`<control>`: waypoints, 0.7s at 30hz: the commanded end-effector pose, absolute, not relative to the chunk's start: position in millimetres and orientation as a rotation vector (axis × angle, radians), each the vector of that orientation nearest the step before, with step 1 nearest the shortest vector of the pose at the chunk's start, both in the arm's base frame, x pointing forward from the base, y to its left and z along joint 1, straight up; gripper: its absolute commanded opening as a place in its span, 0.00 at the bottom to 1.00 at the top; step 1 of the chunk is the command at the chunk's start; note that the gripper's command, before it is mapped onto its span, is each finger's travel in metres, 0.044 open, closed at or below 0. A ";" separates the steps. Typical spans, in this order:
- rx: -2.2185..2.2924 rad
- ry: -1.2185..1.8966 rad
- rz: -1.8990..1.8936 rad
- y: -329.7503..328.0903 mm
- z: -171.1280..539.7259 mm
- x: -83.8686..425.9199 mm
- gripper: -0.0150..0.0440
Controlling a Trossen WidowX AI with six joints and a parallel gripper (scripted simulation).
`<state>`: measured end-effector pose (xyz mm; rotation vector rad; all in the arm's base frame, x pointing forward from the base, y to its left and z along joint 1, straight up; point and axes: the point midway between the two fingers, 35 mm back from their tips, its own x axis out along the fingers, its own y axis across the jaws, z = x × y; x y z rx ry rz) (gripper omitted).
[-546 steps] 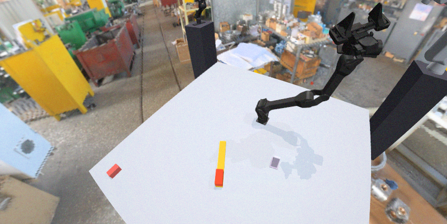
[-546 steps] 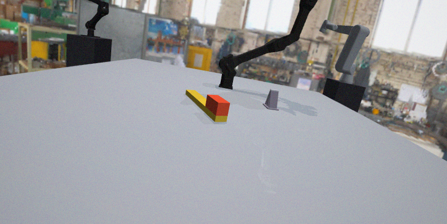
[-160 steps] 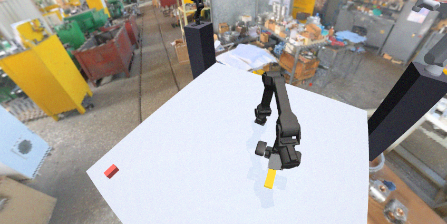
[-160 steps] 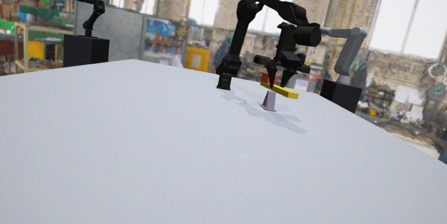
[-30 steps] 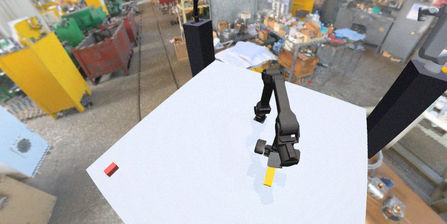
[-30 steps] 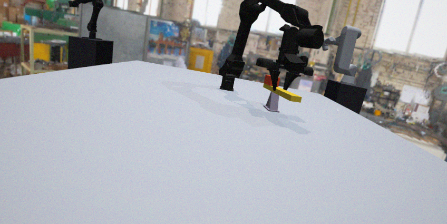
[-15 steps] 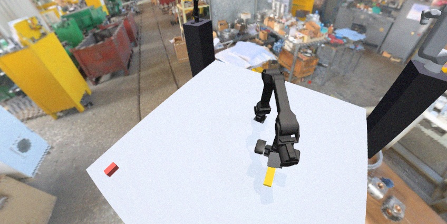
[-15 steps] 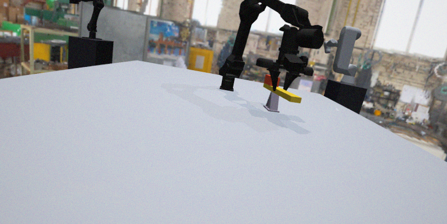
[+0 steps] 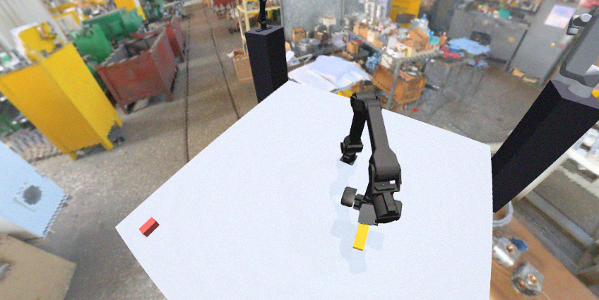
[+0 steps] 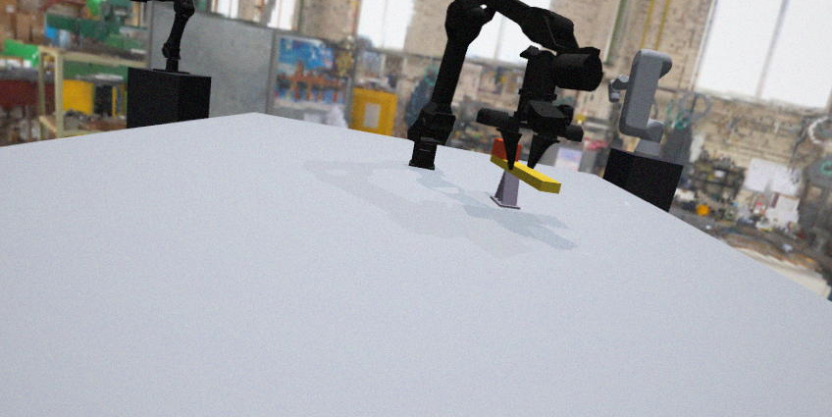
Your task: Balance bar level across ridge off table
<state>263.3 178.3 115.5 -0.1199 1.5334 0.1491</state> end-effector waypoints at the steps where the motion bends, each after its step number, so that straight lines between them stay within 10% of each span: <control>1: -0.121 1.537 0.146 178.3 111.6 263.3 0.25; 21: -0.121 1.537 0.146 178.3 115.1 263.6 0.25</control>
